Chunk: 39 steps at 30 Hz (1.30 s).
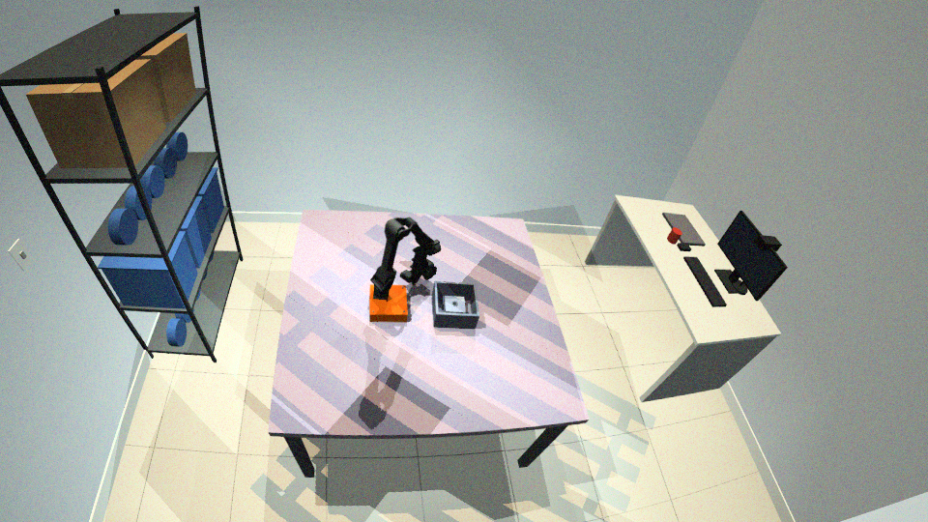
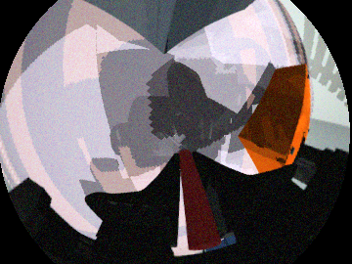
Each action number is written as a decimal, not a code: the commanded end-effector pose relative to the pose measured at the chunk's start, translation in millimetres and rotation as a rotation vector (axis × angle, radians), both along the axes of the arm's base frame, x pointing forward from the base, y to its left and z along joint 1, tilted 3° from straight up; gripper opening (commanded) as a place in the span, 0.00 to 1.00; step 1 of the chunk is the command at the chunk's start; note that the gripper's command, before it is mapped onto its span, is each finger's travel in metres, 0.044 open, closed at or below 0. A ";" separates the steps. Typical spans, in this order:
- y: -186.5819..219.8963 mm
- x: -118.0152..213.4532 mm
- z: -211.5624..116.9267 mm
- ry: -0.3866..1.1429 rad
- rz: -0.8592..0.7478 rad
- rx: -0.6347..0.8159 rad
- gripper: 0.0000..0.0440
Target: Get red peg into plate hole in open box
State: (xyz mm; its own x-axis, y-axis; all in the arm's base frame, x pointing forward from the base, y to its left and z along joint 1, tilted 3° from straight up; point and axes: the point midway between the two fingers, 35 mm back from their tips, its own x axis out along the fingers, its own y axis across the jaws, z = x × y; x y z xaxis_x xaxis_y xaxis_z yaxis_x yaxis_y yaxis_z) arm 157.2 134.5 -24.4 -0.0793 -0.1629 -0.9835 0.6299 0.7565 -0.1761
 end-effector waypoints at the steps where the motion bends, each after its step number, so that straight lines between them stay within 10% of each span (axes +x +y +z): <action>1: 1.0 6.9 6.9 -0.020 0.011 -0.012 0.00; 39: -61.8 116.4 127.6 -0.280 -0.204 -0.088 0.00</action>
